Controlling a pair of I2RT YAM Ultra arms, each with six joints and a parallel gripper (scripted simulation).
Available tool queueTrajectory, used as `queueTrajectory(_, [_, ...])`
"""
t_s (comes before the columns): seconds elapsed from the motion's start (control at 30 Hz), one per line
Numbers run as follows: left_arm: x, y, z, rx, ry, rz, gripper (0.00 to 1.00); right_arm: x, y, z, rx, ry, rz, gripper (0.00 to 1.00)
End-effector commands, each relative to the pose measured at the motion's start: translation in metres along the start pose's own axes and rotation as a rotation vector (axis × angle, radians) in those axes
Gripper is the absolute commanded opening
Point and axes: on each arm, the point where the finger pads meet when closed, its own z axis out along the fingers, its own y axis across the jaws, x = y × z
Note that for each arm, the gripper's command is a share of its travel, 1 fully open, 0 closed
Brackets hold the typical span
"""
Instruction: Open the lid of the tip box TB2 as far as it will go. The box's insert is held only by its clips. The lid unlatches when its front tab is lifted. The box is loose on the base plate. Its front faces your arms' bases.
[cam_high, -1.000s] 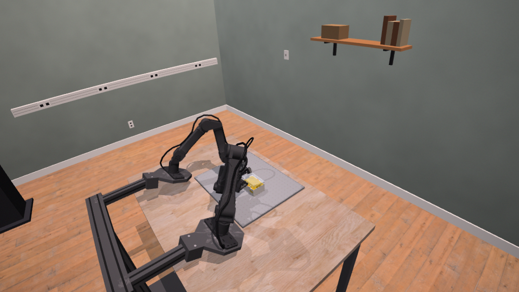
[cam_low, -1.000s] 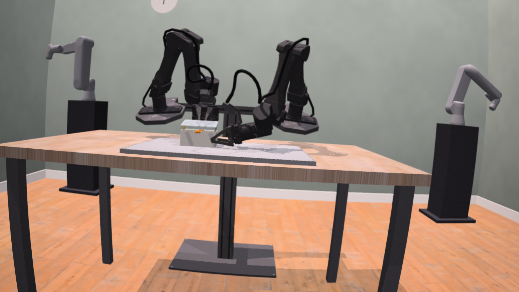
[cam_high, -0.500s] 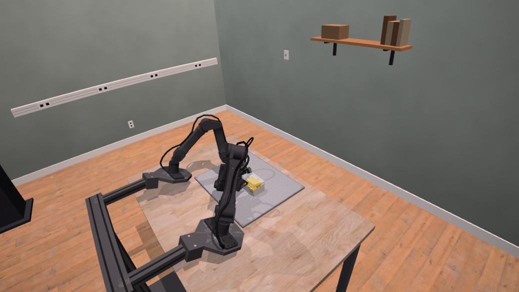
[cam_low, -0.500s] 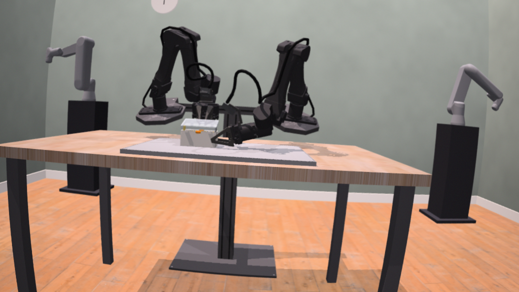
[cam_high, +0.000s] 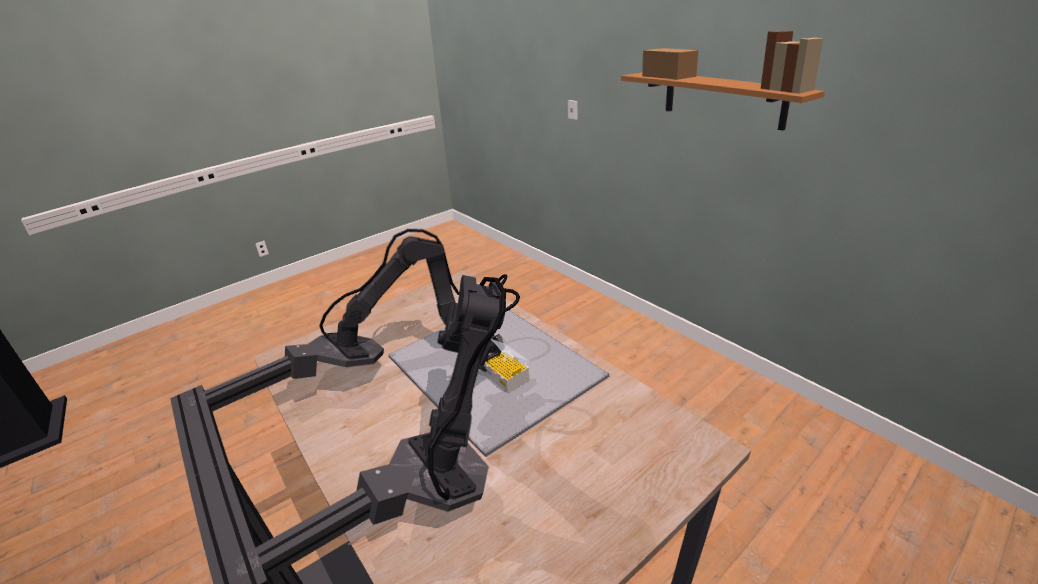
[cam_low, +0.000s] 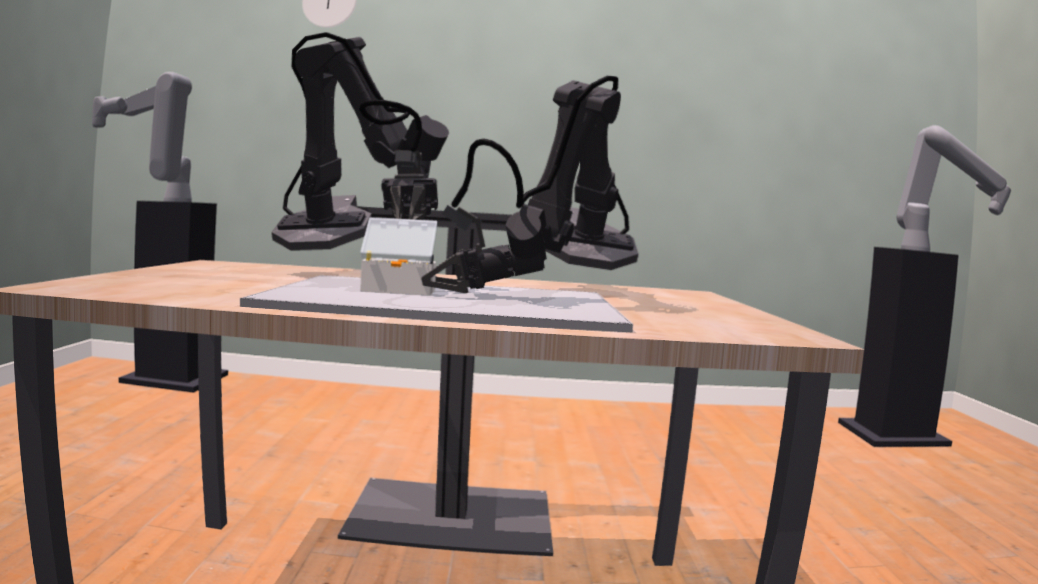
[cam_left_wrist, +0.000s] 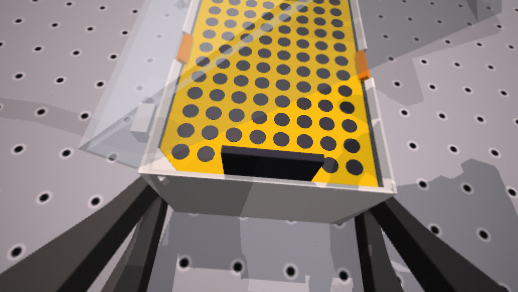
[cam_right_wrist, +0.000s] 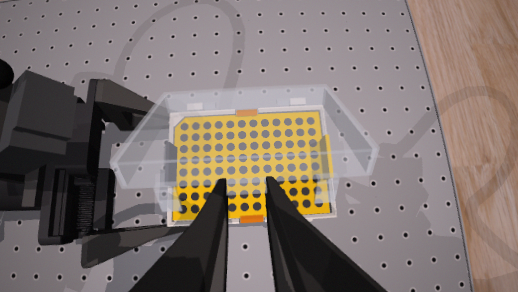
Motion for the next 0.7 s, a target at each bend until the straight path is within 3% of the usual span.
queueTrajectory(0.0, [-0.011, 0.003, 0.001, 0.004, -0.024, 0.025, 0.84, 0.003, 0.002, -0.004, 0.018, 0.187, -0.013, 0.12])
queueTrajectory(0.27, [-0.011, 0.003, 0.001, 0.004, -0.024, 0.025, 0.84, -0.004, 0.001, -0.004, 0.023, 0.306, -0.022, 0.12])
queueTrajectory(0.67, [-0.011, 0.003, 0.001, 0.004, -0.024, 0.025, 0.84, -0.029, 0.002, 0.0, 0.03, 0.6, -0.023, 0.12])
